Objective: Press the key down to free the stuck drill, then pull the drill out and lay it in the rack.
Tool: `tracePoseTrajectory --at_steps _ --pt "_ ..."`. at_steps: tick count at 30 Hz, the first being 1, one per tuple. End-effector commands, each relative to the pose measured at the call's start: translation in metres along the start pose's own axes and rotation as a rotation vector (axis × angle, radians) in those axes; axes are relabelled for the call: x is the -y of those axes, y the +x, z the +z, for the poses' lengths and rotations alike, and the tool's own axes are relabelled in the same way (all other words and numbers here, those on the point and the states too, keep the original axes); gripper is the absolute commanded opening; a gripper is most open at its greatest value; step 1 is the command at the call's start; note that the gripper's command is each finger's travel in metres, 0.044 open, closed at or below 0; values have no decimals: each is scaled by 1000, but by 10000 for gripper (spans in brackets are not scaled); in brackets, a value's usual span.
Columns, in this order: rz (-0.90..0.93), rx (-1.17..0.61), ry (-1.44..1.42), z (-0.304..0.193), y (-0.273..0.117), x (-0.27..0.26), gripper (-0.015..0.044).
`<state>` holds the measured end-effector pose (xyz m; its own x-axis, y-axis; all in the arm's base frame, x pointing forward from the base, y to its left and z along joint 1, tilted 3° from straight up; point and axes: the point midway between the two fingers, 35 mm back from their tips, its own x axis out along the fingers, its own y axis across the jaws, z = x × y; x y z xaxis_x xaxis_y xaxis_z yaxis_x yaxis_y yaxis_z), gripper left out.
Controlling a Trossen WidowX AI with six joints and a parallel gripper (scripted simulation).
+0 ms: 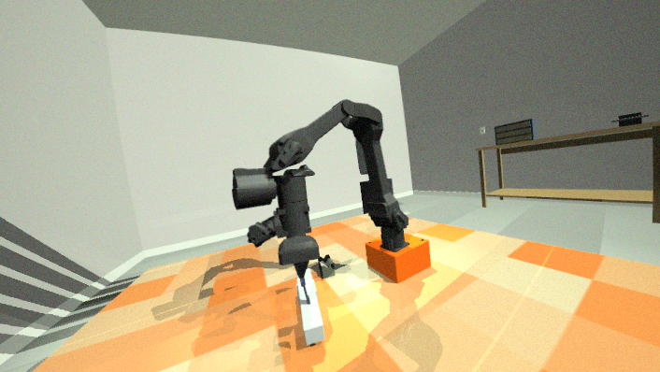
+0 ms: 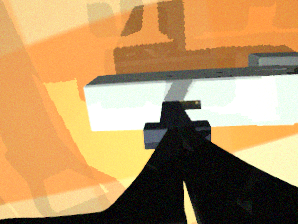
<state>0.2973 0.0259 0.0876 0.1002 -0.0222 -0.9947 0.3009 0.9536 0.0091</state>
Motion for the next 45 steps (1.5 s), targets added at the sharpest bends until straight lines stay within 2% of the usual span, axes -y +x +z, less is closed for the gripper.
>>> tracePoseTrajectory --at_steps 1,38,42,45 --pt "-11 -35 -4 -8 14 1 0" --pt "-11 -35 -4 -10 33 2 0" --pt "-11 -35 -4 -5 14 0 105" --pt "-10 -35 -4 0 -19 -1 184"
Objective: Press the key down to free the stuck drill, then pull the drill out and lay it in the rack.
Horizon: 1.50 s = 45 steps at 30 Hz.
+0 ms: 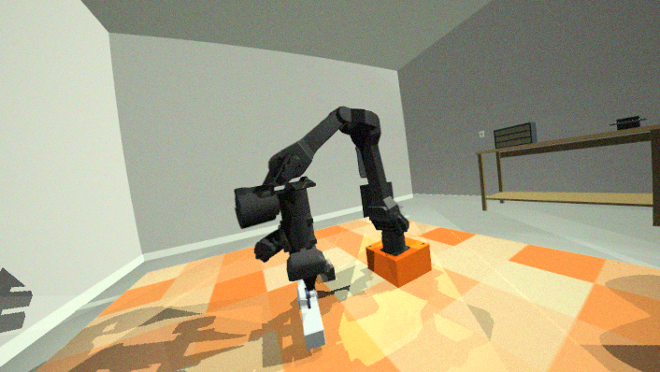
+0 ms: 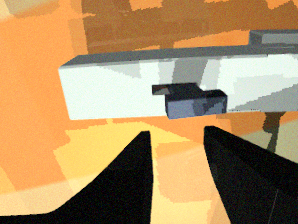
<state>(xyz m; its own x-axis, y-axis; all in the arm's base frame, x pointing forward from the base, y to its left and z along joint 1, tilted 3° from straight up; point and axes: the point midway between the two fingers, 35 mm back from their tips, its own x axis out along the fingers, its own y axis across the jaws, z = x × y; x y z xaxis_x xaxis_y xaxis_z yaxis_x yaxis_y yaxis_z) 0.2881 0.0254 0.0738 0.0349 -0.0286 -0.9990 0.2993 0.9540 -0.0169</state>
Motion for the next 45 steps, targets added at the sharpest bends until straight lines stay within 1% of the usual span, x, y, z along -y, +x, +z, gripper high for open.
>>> tracePoseTrajectory --at_steps 1,3,6,8,10,17,24,33,45 --pt "15 26 -1 9 -43 -3 210" --pt "15 26 -1 8 -57 -3 262" --pt "15 26 -1 8 -59 -3 341" --pt "16 42 -46 11 -47 3 394" --pt "10 43 -174 15 -40 17 440" --pt "-9 38 -665 23 -14 74 440" --pt "-16 28 -1168 19 13 125 440" --pt "-19 21 -1543 8 32 161 440" --pt "-19 21 -1572 7 33 164 440"
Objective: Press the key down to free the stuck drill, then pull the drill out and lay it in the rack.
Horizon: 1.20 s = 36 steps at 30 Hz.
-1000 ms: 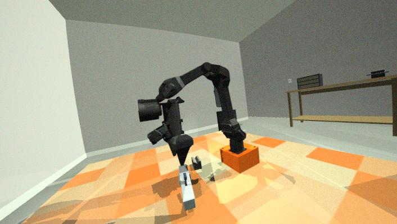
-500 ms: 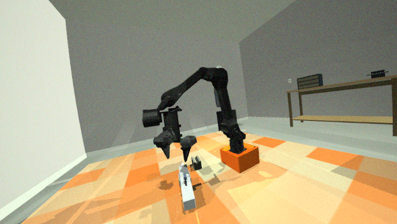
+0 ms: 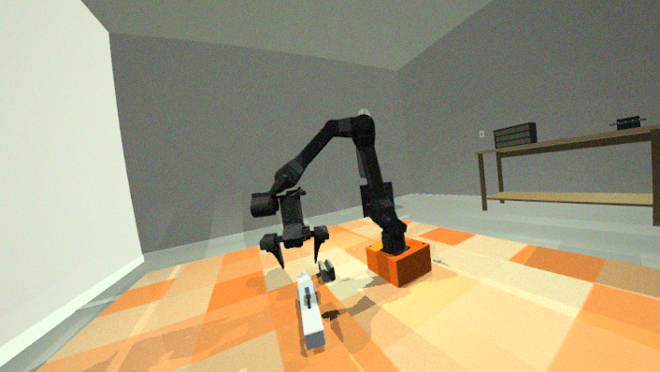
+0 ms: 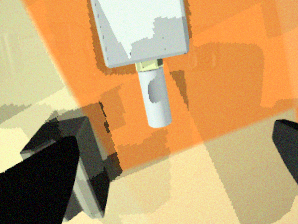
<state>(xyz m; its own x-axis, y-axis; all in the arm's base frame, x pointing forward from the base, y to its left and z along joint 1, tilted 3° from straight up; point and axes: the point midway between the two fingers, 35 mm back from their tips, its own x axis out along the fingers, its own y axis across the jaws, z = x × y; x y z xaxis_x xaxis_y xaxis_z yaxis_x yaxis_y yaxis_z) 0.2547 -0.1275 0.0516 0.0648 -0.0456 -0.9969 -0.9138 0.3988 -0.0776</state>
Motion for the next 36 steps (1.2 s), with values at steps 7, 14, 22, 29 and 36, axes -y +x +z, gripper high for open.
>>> tracePoseTrajectory --at_steps 7,14,22,29,36 --pt "9 8 -110 -9 8 -5 440" --pt "9 8 -110 -9 8 -5 440" --pt "9 8 -110 -6 18 -5 440" --pt "9 9 -110 -3 29 -5 440" --pt "9 9 -110 0 40 -5 440"
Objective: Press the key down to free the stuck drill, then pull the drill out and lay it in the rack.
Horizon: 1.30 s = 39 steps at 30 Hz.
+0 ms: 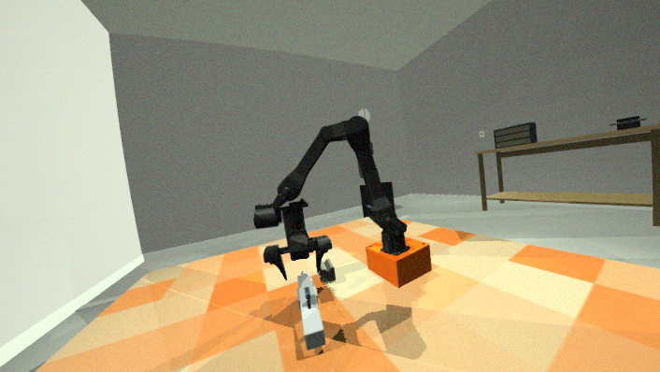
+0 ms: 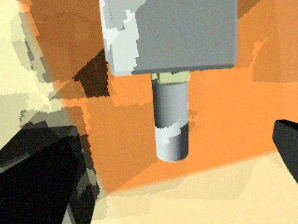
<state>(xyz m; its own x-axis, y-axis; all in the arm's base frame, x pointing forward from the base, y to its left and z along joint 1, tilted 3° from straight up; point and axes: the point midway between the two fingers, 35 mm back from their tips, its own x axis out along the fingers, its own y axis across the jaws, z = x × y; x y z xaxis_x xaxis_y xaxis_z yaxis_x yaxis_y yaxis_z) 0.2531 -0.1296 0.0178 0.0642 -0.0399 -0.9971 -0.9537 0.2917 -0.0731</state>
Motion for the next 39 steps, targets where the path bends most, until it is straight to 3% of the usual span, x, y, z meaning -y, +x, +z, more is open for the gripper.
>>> tracePoseTrajectory --at_steps 1,16,32,39 --pt "6 4 5 3 8 -2 440" --pt "6 5 5 8 26 -3 440" --pt "3 2 -1 7 23 -2 20" --pt "3 2 0 7 23 -2 0"
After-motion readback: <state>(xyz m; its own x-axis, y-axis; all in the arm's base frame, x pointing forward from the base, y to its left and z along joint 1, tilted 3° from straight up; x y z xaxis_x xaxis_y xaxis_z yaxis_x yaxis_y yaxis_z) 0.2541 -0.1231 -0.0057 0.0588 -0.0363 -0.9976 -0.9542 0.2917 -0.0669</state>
